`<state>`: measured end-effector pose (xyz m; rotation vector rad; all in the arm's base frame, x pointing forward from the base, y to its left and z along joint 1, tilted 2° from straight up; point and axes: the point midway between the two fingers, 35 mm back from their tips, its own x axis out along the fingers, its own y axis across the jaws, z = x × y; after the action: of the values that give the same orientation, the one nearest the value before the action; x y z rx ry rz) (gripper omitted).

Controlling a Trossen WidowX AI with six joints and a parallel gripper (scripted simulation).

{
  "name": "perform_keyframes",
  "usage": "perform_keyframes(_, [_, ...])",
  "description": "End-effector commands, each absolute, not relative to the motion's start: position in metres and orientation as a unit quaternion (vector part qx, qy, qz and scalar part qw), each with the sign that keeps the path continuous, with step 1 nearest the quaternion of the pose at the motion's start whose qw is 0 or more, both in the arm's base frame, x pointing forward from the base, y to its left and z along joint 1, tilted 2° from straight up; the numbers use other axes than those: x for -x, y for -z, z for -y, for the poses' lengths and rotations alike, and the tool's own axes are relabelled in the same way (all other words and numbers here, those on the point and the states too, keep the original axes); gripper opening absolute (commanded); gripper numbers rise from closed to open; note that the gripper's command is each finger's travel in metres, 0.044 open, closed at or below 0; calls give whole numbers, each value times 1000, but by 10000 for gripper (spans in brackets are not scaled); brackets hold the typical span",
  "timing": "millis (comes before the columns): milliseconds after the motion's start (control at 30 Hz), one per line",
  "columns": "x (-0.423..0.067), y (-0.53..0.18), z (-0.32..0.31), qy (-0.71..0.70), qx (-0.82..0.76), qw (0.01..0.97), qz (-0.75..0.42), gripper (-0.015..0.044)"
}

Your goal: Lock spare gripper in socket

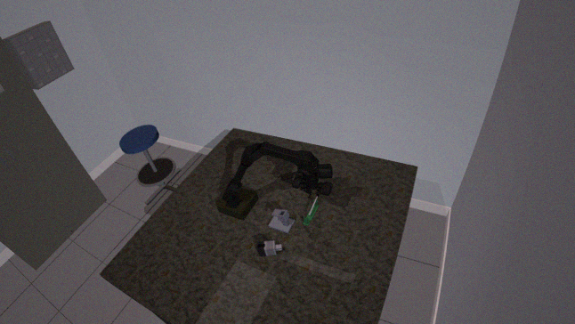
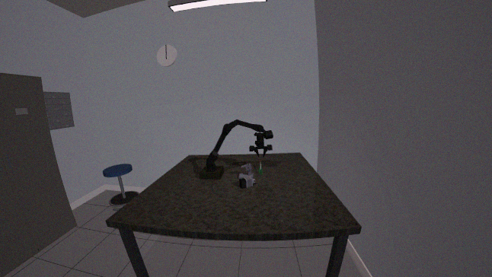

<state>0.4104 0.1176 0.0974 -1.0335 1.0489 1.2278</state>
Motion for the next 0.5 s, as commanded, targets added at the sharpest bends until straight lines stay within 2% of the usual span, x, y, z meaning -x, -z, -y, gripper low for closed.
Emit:
perform_keyframes(0, [-407, -63, -119, -531, 436, 567, -455, 180])
perform_keyframes(467, [-407, -47, -119, -531, 436, 567, -455, 180])
